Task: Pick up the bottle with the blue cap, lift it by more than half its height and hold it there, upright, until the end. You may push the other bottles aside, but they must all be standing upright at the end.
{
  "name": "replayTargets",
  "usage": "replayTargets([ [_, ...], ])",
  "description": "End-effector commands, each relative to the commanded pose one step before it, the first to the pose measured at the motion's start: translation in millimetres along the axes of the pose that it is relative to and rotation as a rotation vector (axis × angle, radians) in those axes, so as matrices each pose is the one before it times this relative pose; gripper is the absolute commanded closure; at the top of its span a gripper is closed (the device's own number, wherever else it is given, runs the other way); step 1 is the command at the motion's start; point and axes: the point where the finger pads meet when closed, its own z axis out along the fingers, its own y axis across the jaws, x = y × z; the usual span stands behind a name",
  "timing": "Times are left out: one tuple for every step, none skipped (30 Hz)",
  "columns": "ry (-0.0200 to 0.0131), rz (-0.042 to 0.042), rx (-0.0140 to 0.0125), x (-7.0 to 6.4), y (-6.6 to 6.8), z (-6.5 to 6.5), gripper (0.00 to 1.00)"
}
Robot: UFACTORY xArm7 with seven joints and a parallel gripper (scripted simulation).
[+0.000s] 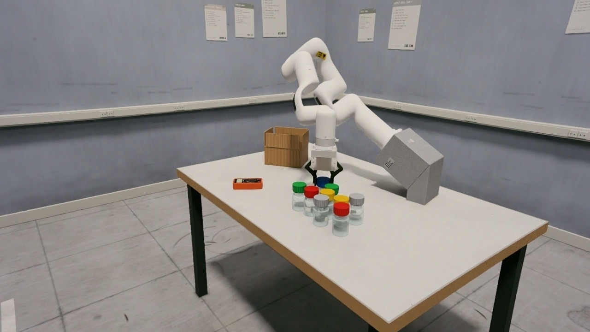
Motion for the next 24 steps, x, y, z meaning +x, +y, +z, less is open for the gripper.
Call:
replayTargets([
  [0.00409, -0.00083, -0.00087, 1.52, 0.02, -5.92, 1.0],
  [-0.00001, 0.0, 0.0, 0.0, 0.0, -1.17, 1.0],
  [-0.00001, 0.0, 0.0, 0.0, 0.0, -1.17, 1.0],
  [-0.00001, 0.0, 0.0, 0.0, 0.0, -1.17, 1.0],
  [-0.00001, 0.0, 0.0, 0.0, 0.0, -1.17, 1.0],
  [-0.00001, 0.0, 0.0, 0.0, 0.0, -1.17, 1.0],
  [-0.00001, 0.0, 0.0, 0.0, 0.0, -1.17, 1.0],
  [-0.00001, 0.0, 0.0, 0.0, 0.0, -1.17, 1.0],
  [-0.00001, 0.0, 0.0, 0.0, 0.0, -1.17, 1.0],
  [-0.00001, 0.0, 0.0, 0.0, 0.0, -1.17, 1.0],
  [-0.00001, 0.0, 0.0, 0.0, 0.0, -1.17, 1.0],
  [-0.00001, 0.0, 0.0, 0.0, 0.0, -1.17, 1.0],
  [-0.00001, 0.0, 0.0, 0.0, 0.0, -1.17, 1.0],
  [-0.00001, 0.0, 0.0, 0.0, 0.0, -1.17, 1.0],
  [-0.00001, 0.0, 0.00001, -0.01, 0.0, -2.33, 1.0],
  [0.0, 0.0, 0.0, 0.0, 0.0, 0.0, 1.0],
  [0.0, 0.0, 0.0, 0.0, 0.0, 0.0, 1.0],
  [0.00003, 0.00004, -0.00005, 0.04, 0.02, -2.38, 1.0],
  [-0.00001, 0.0, 0.0, 0.0, 0.0, -1.17, 1.0],
  [-0.00001, 0.0, 0.0, 0.0, 0.0, -1.17, 1.0],
  [-0.00001, 0.0, 0.0, 0.0, 0.0, -1.17, 1.0],
  [-0.00001, 0.0, 0.0, 0.0, 0.0, -1.17, 1.0],
  [-0.00001, 0.0, 0.0, 0.0, 0.0, -1.17, 1.0],
  [-0.00001, 0.0, 0.0, 0.0, 0.0, -1.17, 1.0],
])
